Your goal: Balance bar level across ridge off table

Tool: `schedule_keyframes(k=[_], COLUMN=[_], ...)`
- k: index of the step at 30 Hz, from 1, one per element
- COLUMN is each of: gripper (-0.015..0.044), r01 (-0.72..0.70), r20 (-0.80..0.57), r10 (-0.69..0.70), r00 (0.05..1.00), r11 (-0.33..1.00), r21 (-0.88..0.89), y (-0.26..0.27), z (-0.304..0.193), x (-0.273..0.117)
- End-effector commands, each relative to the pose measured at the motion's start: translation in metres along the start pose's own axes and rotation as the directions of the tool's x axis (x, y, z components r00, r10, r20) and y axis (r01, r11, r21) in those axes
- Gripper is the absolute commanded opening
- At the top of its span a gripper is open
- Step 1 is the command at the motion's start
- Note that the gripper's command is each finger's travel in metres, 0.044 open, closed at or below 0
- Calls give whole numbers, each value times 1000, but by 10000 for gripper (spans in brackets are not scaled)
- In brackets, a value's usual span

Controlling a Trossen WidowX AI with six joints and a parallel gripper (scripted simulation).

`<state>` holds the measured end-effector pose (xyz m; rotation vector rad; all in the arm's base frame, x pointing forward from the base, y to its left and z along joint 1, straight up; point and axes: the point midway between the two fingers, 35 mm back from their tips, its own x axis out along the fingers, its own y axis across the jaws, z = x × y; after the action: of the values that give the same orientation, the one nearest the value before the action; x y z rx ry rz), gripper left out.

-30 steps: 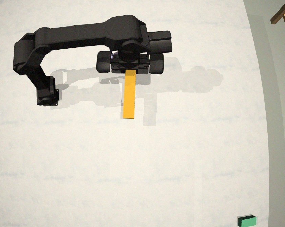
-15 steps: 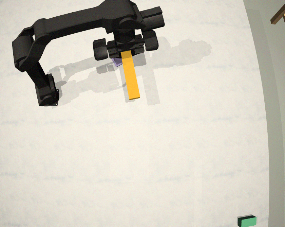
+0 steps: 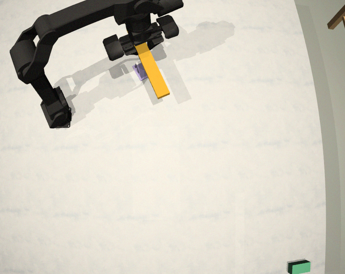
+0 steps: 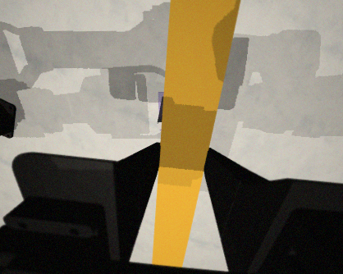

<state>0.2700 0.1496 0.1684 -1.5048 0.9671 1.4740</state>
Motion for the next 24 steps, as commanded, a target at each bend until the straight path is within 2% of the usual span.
schedule_keyframes(k=[1, 6, 24], gripper=[0, 0, 0], r01=[-1, -2, -2], r20=[5, 6, 6], r10=[2, 2, 2], r00=[1000, 1000, 1000], r11=[998, 994, 994], r21=[-55, -106, -108], y=[5, 12, 13], z=[13, 26, 28], x=[-1, -1, 24])
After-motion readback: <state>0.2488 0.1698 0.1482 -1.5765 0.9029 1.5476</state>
